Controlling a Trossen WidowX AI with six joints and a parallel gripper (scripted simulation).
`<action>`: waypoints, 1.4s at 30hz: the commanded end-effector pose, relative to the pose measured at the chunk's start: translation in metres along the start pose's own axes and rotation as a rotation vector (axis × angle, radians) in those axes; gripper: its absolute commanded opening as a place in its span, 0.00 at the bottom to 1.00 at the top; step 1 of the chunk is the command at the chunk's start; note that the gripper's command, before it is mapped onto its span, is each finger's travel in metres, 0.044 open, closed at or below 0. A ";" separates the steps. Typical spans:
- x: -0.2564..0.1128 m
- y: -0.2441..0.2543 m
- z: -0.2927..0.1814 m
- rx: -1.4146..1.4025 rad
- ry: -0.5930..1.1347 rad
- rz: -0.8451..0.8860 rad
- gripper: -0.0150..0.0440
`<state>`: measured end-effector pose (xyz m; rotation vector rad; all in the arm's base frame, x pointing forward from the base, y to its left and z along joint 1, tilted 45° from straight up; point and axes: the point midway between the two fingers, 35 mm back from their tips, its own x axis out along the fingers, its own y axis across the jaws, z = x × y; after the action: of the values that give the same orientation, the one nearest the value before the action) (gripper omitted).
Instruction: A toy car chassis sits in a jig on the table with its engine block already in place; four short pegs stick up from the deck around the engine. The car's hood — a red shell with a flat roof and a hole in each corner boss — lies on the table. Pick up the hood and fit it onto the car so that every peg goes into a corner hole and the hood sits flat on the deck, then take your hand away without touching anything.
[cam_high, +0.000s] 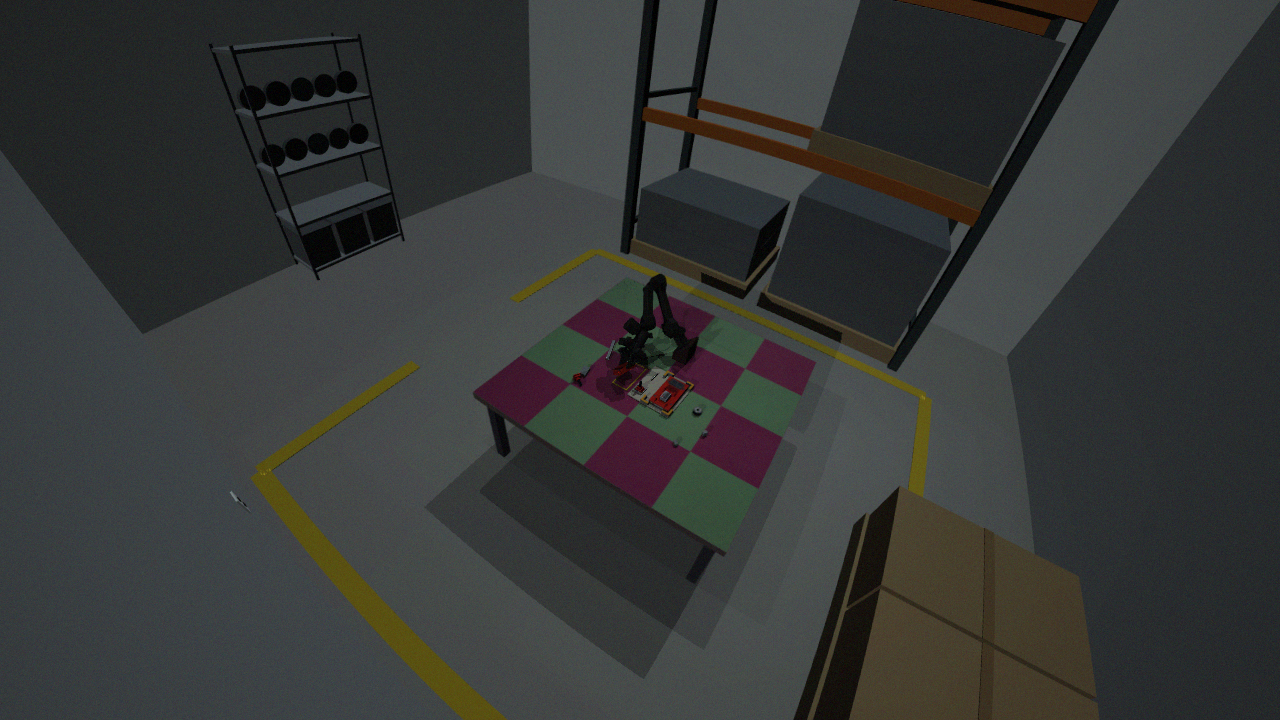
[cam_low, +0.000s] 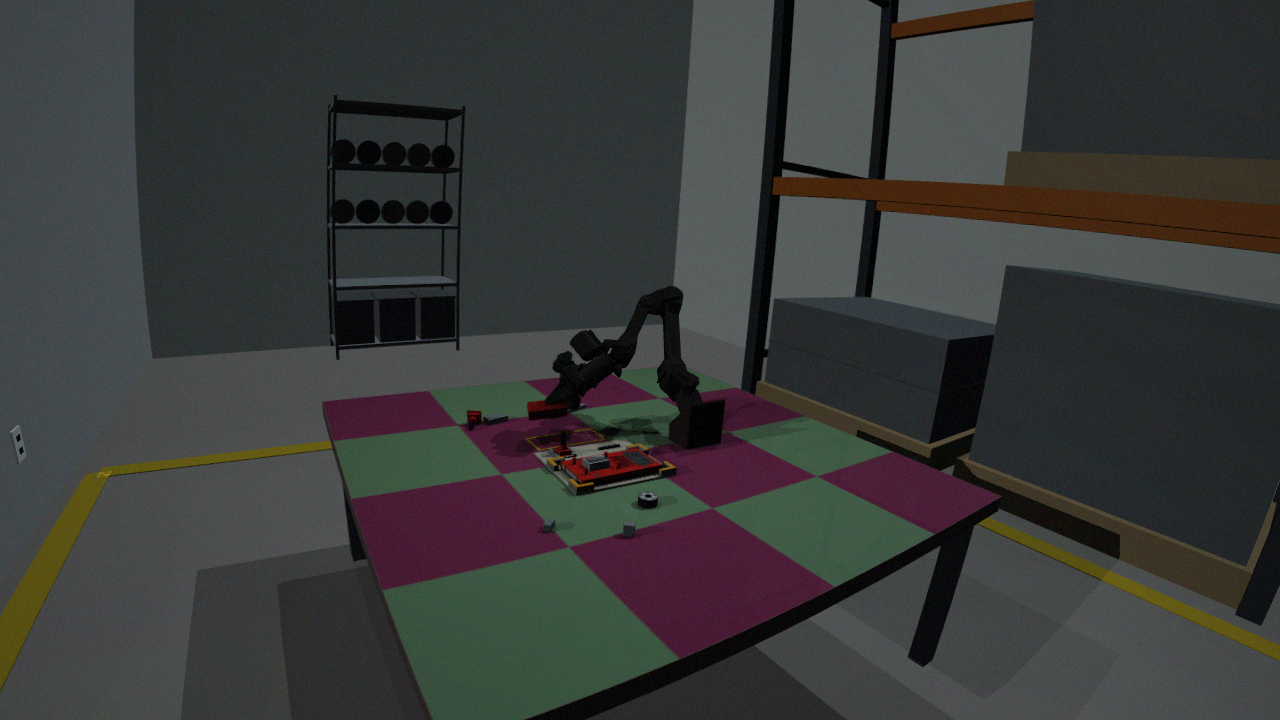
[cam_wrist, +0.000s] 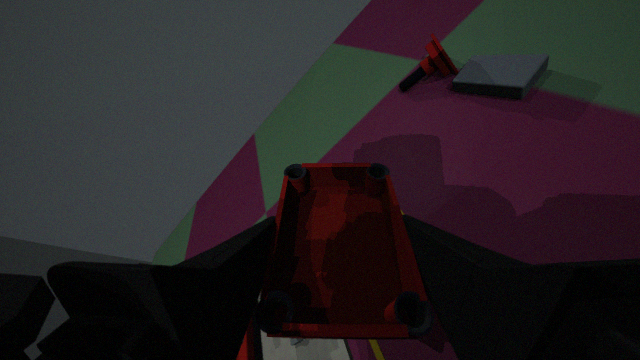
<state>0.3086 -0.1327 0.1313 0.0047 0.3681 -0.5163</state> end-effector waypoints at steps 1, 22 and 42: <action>0.000 0.000 0.000 0.103 -0.003 -0.001 0.25; 0.000 0.000 0.000 0.707 -0.003 0.000 0.25; 0.001 -0.001 -0.001 1.218 -0.003 0.001 0.25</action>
<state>0.3079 -0.1340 0.1305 1.1071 0.0290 -0.6718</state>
